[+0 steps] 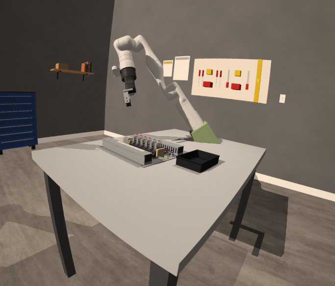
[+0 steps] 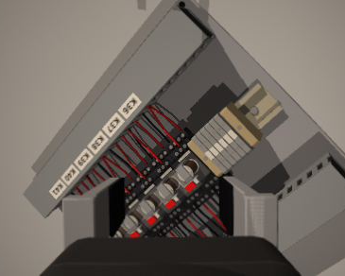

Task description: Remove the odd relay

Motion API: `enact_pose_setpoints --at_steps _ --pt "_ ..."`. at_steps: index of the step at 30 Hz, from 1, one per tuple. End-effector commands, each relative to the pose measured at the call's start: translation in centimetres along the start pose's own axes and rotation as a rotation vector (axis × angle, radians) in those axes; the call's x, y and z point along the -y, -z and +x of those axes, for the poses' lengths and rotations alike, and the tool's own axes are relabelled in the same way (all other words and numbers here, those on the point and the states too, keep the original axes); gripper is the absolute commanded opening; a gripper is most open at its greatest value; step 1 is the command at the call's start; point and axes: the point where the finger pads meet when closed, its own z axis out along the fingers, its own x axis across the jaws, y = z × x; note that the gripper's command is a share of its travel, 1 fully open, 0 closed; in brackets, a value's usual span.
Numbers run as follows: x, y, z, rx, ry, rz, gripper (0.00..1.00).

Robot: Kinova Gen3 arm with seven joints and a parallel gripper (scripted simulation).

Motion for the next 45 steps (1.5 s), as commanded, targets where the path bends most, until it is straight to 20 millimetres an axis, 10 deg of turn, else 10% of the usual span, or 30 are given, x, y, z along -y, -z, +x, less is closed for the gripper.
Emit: enact_pose_setpoints --at_steps 1,45 --pt "-0.5 -1.0 -0.4 -0.015 -0.029 -0.017 0.98" --pt "-6.4 -11.3 -3.1 -0.264 -0.430 0.000 0.98"
